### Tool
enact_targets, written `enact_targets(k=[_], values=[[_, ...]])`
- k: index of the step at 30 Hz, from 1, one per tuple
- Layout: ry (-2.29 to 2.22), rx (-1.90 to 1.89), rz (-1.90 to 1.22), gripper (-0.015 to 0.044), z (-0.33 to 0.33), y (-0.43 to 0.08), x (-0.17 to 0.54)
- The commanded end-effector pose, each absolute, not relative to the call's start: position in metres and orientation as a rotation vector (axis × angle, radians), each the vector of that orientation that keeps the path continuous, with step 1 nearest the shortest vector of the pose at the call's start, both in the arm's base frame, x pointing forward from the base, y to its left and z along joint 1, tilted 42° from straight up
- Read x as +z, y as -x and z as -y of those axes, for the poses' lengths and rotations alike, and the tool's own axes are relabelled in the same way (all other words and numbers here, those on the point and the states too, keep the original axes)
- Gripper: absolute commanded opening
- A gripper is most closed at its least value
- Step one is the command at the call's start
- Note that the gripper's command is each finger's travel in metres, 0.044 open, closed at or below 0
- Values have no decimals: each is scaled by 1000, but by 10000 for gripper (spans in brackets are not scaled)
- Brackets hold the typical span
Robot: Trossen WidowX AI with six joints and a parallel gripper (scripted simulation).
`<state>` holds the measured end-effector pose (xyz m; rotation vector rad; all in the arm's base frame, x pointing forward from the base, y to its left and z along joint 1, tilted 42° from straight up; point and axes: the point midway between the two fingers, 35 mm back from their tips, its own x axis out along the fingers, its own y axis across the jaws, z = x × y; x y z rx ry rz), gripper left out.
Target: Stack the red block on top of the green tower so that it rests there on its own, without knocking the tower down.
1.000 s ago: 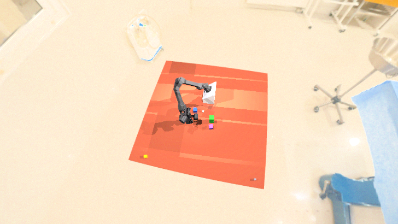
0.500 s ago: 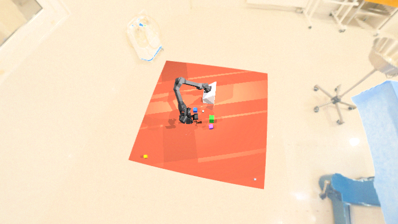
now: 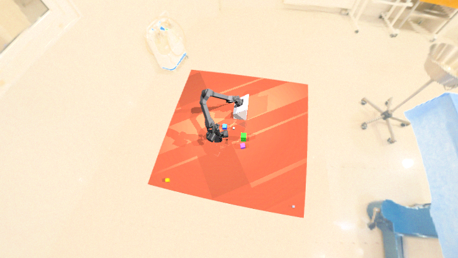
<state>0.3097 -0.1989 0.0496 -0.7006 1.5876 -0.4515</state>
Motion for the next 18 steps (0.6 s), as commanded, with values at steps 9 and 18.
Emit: enact_targets(k=[9,18], values=[[697,-451,-1574,0,161,-313,94],[696,-448,-1574,0,129,-315,129]])
